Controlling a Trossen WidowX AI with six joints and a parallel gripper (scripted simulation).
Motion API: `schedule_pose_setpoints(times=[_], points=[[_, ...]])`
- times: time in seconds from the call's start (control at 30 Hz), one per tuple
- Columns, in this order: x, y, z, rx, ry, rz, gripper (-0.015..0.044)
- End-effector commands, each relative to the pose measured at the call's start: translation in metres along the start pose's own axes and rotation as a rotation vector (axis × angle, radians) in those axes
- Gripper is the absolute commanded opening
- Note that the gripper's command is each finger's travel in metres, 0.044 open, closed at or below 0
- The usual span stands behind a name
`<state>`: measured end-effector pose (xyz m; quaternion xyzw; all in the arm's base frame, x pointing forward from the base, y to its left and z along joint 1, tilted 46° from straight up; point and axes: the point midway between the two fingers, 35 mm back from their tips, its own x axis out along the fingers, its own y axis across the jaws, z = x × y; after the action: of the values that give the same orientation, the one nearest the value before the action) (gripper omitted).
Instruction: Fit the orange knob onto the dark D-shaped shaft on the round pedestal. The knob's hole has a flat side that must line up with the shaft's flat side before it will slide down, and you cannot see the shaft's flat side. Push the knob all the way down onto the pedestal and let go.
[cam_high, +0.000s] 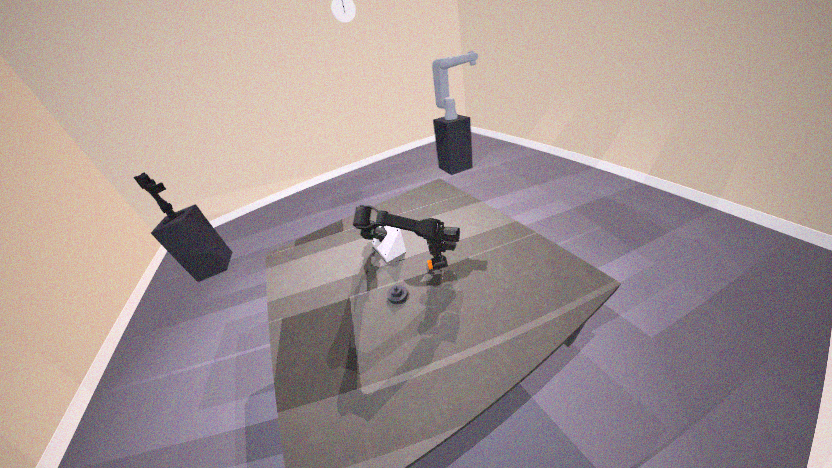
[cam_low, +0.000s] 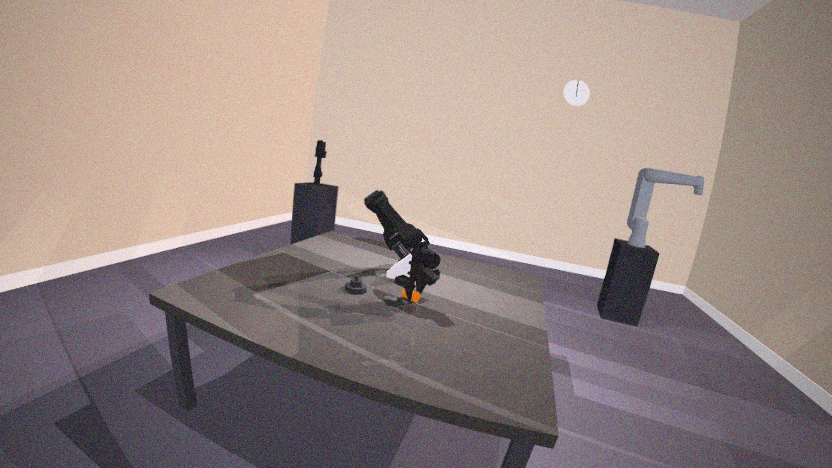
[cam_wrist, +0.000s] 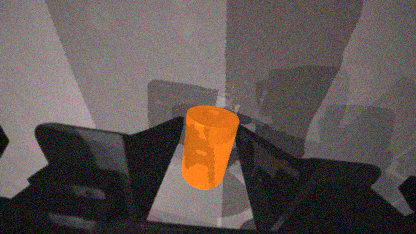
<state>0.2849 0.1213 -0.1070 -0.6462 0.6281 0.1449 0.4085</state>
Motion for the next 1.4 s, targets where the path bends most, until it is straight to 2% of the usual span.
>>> schedule_pose_setpoints(times=[0.0, 0.2, 0.4, 1.37], points=[[0.000, 0.000, 0.000, -0.005, 0.001, -0.003, 0.0220], [0.000, 0.000, 0.000, -0.005, 0.001, -0.003, 0.0180], [-0.001, 0.000, -0.002, -0.002, -0.031, -0.001, 0.0179], [-0.016, 0.000, -0.030, -0.004, -0.538, 0.003, 0.0179]])
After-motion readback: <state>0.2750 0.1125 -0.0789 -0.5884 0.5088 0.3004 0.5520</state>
